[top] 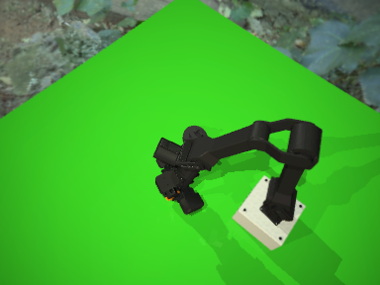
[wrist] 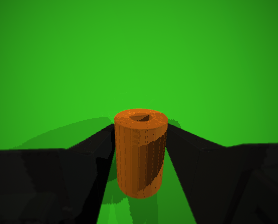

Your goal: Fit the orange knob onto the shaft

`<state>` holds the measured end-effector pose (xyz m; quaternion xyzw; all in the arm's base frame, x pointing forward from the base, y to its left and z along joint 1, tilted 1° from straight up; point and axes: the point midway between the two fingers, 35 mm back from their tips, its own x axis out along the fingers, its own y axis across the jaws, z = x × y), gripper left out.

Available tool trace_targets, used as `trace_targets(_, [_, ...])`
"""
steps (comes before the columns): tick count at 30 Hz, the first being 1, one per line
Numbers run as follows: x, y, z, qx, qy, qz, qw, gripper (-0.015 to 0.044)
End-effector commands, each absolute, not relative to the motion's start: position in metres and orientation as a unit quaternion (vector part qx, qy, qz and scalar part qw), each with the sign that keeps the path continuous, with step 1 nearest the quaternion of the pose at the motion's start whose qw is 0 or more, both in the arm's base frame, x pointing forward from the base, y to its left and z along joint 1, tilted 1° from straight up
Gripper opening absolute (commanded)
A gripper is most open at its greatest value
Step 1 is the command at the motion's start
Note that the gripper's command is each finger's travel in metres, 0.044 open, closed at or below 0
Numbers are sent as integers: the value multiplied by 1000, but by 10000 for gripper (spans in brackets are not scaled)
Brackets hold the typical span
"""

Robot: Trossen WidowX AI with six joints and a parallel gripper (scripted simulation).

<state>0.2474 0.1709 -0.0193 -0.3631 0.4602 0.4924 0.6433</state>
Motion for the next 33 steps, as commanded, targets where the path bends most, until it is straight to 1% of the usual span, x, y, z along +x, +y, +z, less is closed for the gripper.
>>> trace_targets(1, [245,167,-18,-349,439,504,656,179])
trace_targets(33, [237,136,-14,-221,272,572,741,179])
